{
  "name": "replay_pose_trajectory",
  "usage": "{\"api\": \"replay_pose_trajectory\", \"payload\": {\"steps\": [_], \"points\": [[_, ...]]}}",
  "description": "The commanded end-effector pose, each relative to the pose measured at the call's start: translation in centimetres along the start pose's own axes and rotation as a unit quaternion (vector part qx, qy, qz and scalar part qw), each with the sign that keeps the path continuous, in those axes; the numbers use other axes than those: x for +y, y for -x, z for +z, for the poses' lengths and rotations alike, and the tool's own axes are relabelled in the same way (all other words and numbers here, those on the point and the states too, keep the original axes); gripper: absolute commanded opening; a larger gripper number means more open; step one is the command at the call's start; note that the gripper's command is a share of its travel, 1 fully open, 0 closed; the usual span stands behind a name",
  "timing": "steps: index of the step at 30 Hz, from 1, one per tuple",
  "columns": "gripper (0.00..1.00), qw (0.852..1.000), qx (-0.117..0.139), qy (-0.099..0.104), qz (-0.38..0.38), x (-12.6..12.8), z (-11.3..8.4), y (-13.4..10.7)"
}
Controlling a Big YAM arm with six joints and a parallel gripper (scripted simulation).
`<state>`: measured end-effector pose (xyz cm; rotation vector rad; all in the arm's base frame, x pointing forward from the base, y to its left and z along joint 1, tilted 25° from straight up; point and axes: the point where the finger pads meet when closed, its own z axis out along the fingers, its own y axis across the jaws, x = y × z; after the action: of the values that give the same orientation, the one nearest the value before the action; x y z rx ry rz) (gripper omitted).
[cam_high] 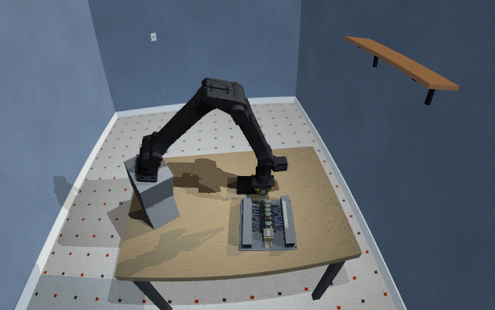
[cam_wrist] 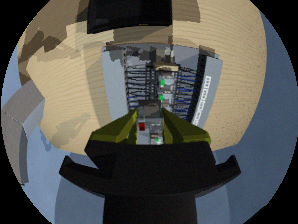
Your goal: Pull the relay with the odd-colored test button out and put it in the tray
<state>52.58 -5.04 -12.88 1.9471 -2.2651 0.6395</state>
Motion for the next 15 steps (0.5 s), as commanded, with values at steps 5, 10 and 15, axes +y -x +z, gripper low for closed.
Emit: {"api": "replay_pose_trajectory", "payload": {"steps": [5,10,15], "points": [[0.0,1.0,-0.005,-0.013,0.01,-0.1,-0.5,5.0],[0.0,1.0,-0.004,-0.011,0.01,0.7,-0.6,8.0],[0.0,1.0,-0.005,-0.012,0.01,1.0,-0.7,9.6]]}}
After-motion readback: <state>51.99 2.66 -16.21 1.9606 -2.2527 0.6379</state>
